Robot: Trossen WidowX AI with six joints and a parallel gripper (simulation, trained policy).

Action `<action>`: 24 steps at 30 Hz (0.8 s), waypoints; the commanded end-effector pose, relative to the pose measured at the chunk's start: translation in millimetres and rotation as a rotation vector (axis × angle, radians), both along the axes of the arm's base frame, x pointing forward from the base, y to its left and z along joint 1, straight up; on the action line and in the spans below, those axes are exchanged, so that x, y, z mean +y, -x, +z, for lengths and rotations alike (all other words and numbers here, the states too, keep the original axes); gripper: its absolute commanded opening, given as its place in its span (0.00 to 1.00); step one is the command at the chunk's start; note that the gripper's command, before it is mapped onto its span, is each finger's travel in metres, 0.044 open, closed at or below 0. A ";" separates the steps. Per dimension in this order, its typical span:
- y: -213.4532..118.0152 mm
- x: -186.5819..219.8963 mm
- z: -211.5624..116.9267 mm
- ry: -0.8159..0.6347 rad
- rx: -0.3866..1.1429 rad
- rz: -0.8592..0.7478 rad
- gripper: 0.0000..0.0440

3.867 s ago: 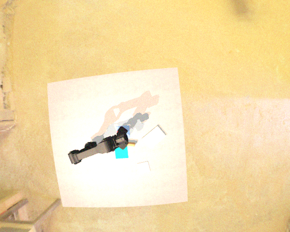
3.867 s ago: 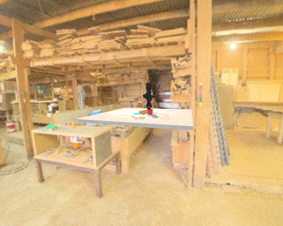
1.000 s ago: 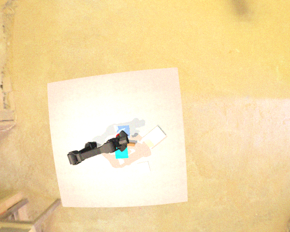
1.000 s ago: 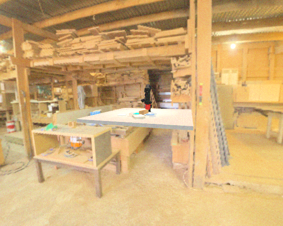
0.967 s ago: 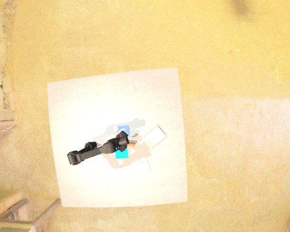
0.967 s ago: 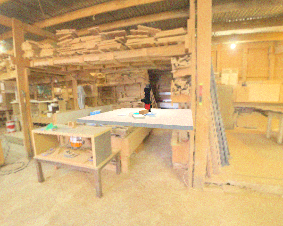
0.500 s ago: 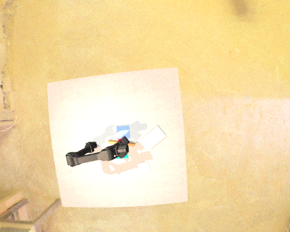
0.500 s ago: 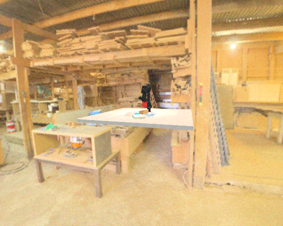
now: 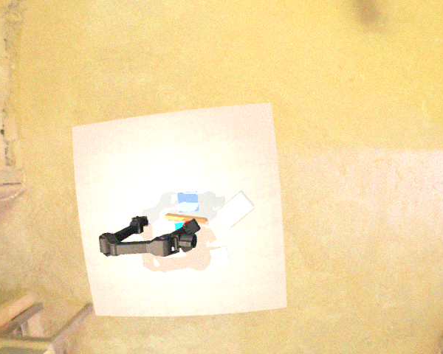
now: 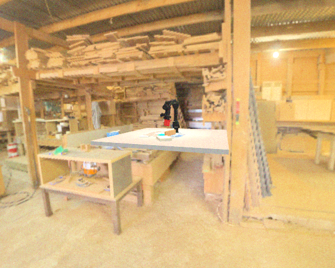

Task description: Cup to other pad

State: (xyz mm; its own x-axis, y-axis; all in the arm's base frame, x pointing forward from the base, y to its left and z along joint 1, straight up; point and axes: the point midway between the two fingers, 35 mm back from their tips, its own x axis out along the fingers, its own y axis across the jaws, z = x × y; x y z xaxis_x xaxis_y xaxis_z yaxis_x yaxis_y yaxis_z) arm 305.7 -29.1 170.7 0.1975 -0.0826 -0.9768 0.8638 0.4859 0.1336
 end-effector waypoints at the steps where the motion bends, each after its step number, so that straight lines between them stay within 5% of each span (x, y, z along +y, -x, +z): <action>1: 1.6 -12.4 -4.9 0.010 -0.007 -0.022 0.00; 24: 18.6 -55.4 -52.1 0.027 -0.012 -0.125 0.00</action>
